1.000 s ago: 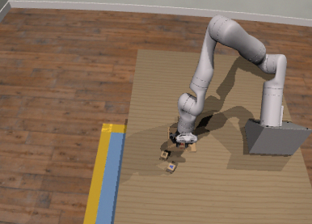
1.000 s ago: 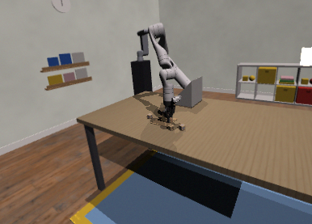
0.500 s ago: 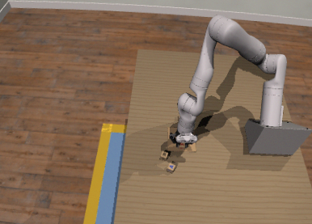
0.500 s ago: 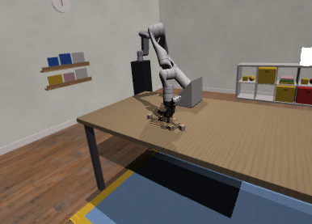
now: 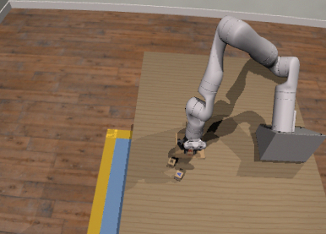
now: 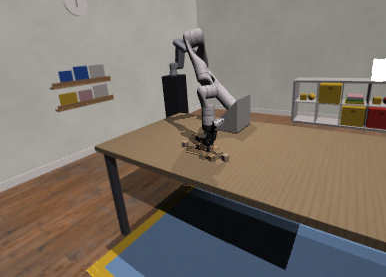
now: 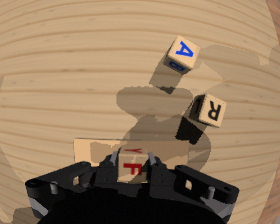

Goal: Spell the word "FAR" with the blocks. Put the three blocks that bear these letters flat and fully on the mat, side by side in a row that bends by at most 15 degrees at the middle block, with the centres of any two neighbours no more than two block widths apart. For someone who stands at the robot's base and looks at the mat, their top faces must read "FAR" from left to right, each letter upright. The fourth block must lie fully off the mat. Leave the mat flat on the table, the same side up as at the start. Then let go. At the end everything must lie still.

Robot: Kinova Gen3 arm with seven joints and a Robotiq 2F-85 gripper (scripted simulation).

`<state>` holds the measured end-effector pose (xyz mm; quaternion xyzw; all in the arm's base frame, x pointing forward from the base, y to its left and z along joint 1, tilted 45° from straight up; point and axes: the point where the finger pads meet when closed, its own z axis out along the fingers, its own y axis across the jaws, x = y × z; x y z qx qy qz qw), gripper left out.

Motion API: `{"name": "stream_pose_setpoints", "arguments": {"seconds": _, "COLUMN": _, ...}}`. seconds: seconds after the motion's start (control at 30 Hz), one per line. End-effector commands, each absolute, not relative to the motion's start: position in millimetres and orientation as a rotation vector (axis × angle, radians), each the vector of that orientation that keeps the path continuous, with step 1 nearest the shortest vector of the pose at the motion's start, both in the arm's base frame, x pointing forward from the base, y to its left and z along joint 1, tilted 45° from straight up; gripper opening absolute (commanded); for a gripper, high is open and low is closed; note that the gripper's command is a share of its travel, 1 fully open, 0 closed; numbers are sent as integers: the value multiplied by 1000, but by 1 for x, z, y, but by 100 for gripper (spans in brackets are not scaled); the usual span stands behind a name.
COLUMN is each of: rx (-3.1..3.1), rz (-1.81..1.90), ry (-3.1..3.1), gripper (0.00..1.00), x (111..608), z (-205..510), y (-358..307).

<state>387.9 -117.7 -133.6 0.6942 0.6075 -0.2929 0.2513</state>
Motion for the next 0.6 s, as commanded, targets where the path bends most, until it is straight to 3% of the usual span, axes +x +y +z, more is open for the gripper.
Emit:
{"name": "stream_pose_setpoints", "arguments": {"seconds": 0.0, "rx": 1893, "rz": -790, "ry": 1646, "gripper": 26, "x": 389, "z": -134, "y": -120}}
{"name": "stream_pose_setpoints", "arguments": {"seconds": 0.33, "rx": 1893, "rz": -790, "ry": 1646, "gripper": 26, "x": 389, "z": -134, "y": -120}}
{"name": "stream_pose_setpoints", "arguments": {"seconds": 0.57, "rx": 1893, "rz": -790, "ry": 1646, "gripper": 34, "x": 389, "z": -134, "y": -120}}
